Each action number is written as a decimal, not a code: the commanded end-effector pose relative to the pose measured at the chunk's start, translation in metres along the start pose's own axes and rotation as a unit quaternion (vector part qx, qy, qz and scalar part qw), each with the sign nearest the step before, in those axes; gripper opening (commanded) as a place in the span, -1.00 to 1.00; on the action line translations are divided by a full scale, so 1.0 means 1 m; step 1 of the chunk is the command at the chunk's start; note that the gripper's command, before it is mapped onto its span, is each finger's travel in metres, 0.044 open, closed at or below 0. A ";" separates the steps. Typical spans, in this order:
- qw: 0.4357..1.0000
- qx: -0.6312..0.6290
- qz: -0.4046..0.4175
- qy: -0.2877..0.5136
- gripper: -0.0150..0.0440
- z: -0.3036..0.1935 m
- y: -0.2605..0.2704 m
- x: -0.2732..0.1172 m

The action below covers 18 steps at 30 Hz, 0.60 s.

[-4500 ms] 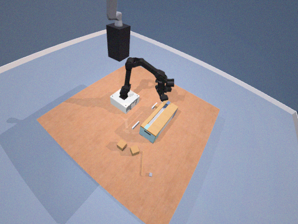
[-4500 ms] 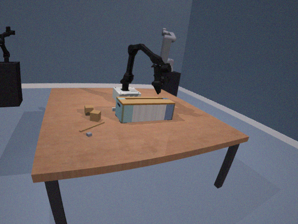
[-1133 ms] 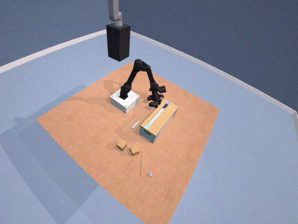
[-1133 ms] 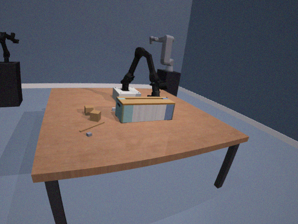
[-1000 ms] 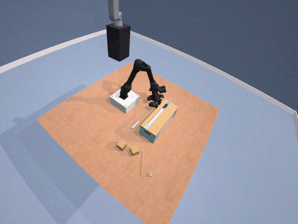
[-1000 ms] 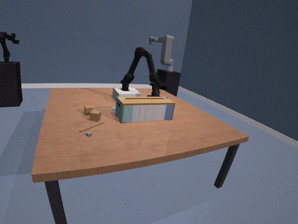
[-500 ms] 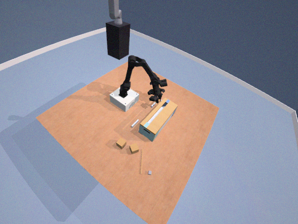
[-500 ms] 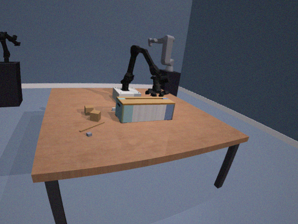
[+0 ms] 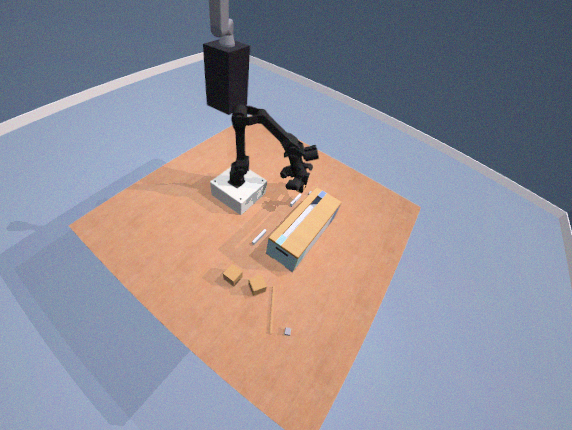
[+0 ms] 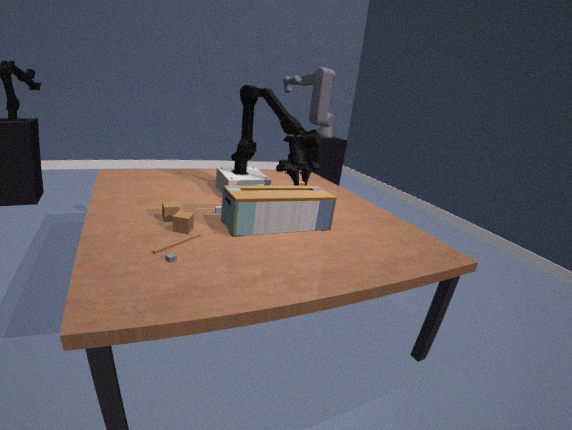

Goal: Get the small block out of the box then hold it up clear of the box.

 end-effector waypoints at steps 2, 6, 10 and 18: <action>0.999 -0.032 -0.018 0.001 -0.49 0.001 0.006 -0.017; 0.998 -0.059 -0.032 0.004 -0.49 0.002 0.012 -0.030; 0.995 -0.087 -0.045 0.008 -0.49 0.004 0.017 -0.043; 0.987 -0.143 -0.071 0.019 -0.49 0.011 0.029 -0.067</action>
Point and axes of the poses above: the point midway between the two fingers, 35 mm back from their tips, its own x axis out along the fingers, its own y axis across the jaws, z = x × y, the point moved 4 cm from there along -x, back along the fingers, and after that the axes turned 7 degrees about x, right-handed, at the moved point
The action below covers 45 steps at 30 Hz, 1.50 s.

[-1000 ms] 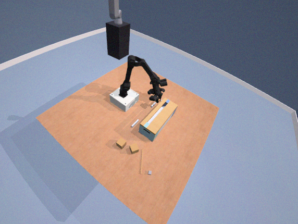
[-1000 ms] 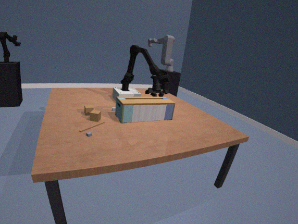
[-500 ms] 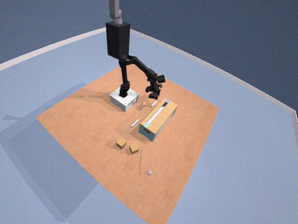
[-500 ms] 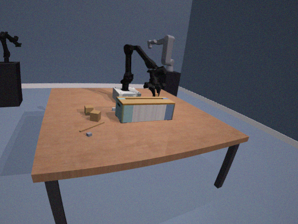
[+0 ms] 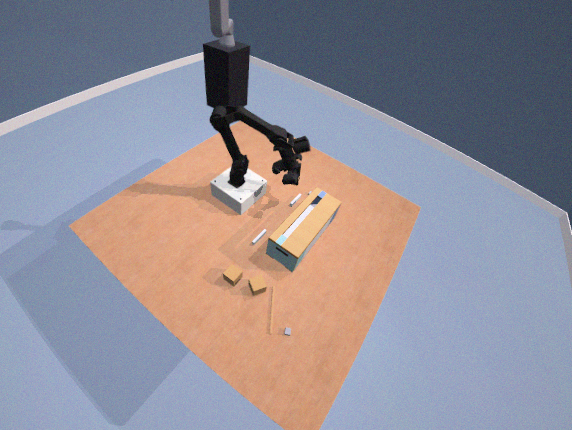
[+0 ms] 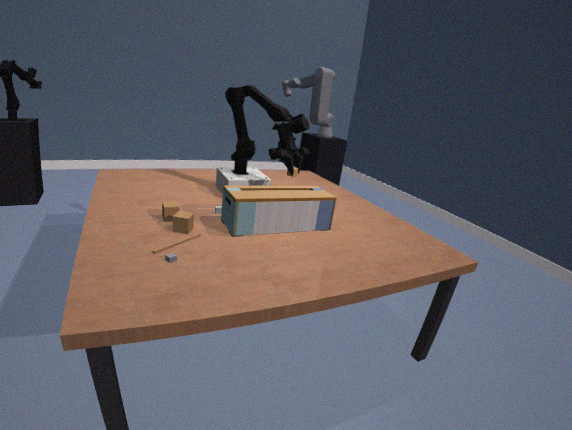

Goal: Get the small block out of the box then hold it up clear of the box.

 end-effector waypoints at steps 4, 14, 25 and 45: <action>0.999 -0.047 -0.022 0.012 -0.49 0.008 0.005 -0.020; 0.998 -0.052 -0.024 0.013 -0.49 0.009 0.005 -0.022; 0.998 -0.052 -0.024 0.013 -0.49 0.009 0.005 -0.022; 0.998 -0.052 -0.024 0.013 -0.49 0.009 0.005 -0.022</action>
Point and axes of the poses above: the point midway between the two fingers, 35 mm back from their tips, its own x axis out along the fingers, its own y axis across the jaws, z = x × y, the point moved 4 cm from there along -x, back along the fingers, and after that the axes turned 7 degrees about x, right-handed, at the moved point
